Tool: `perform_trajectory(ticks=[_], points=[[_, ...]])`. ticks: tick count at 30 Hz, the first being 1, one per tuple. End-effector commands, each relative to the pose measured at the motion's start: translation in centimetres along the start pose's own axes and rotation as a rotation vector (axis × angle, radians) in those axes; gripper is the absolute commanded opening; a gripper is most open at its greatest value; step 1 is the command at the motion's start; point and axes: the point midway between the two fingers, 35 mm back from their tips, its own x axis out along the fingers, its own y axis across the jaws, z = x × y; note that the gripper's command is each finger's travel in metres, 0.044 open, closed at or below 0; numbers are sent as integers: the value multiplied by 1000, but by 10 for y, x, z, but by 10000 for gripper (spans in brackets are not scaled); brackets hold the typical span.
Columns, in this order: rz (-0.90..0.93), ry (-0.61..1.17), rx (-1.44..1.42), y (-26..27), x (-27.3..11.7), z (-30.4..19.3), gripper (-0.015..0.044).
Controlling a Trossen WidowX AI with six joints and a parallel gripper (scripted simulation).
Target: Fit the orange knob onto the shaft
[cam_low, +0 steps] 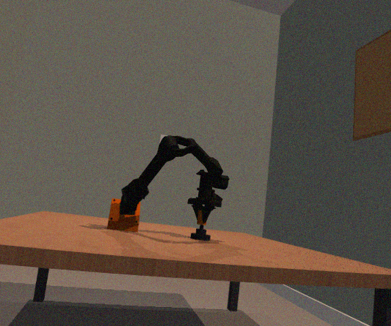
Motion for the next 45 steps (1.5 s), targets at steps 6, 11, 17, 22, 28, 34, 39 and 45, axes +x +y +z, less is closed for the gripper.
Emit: perform_trajectory(ticks=[6,11,17,22,28,34,39,45], points=[[1,-5,-13,0,2,2,0],[1,-5,-13,0,2,1,0],[1,-5,-13,0,-2,0,0],[1,-5,-99,-1,-3,1,0],[1,-5,-222,0,-2,2,0],[1,-5,-222,0,2,1,0],[1,-5,-222,0,2,0,0],[1,-5,-222,0,-2,1,0]])
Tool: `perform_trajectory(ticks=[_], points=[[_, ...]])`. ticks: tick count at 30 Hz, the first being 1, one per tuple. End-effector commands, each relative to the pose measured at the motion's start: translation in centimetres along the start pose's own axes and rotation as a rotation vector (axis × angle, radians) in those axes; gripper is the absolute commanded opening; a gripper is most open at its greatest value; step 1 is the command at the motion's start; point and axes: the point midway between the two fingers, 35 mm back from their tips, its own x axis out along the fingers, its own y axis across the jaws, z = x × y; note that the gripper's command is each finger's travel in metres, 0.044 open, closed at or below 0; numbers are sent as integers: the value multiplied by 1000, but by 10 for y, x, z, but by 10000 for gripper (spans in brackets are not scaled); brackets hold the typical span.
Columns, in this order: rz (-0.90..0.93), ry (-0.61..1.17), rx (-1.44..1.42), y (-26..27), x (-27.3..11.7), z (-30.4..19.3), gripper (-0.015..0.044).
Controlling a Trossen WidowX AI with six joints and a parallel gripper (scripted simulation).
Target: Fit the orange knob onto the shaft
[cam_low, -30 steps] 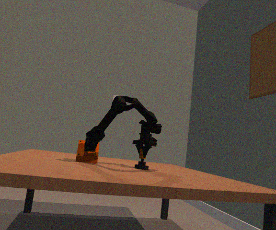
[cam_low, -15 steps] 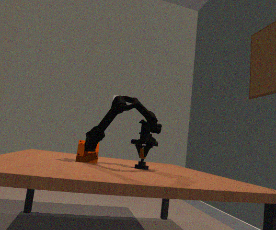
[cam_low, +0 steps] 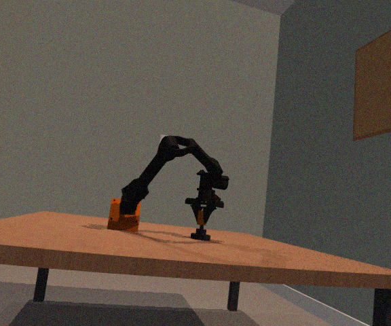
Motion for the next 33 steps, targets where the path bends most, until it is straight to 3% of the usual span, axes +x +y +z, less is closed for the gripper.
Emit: perform_trajectory(ticks=[1,9,33], points=[[2,-6,0,0,-4,1,0],[1,-6,-207,-1,-4,3,0],[1,-6,-210,0,0,1,0]])
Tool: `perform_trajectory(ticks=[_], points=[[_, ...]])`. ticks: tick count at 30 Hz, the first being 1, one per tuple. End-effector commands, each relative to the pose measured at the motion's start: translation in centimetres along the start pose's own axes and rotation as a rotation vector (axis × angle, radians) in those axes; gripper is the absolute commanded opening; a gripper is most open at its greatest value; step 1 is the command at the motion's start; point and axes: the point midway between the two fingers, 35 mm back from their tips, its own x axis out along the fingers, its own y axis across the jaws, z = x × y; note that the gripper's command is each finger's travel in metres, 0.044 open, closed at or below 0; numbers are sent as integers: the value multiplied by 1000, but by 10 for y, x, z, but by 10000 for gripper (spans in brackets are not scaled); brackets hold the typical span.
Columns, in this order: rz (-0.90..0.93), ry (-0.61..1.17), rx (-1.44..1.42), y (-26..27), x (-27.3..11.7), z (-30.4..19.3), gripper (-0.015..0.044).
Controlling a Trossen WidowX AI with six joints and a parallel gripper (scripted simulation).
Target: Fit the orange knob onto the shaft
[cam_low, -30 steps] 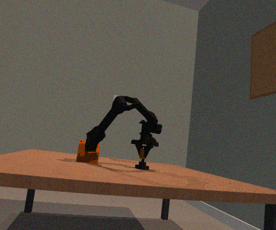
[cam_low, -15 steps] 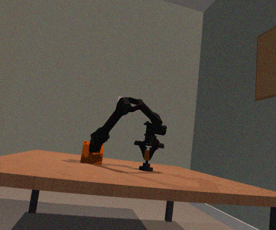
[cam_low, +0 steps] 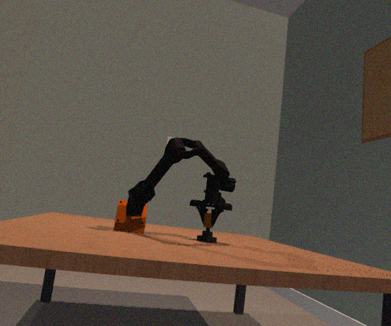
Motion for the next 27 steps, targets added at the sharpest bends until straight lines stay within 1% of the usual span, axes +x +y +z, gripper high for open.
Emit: perform_trajectory(ticks=[1,7,13,27], points=[[1,-3,-5,0,-2,0,0],[1,-3,-31,-2,-5,0,0],[1,-3,-215,-2,-4,1,0],[1,-3,-215,-1,0,0,0]])
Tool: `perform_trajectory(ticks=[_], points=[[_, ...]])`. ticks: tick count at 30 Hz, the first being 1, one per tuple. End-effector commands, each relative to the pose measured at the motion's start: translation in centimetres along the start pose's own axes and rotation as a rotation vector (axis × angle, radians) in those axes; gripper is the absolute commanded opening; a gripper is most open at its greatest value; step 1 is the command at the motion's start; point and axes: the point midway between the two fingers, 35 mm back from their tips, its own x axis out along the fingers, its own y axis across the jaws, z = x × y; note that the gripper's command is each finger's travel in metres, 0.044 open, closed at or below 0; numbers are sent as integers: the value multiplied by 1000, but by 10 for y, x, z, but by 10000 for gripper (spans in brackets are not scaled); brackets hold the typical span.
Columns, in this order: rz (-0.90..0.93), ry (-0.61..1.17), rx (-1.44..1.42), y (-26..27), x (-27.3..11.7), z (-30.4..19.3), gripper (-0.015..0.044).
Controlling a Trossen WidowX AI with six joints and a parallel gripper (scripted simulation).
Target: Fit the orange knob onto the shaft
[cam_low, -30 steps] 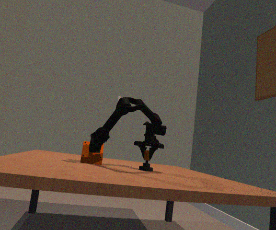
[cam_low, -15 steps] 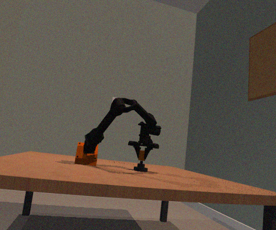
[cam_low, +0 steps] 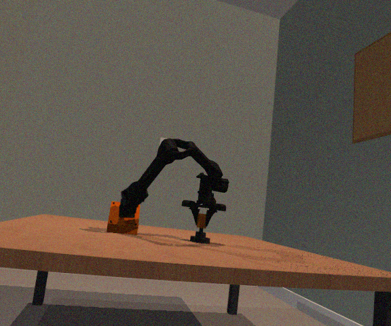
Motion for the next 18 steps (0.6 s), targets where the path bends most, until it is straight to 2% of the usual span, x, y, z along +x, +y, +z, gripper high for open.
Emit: perform_trajectory(ticks=[1,13,18], points=[[-1,-4,-7,0,1,1,0],[-1,-5,-16,-1,-4,2,0],[-2,-5,-175,-2,-5,2,0]])
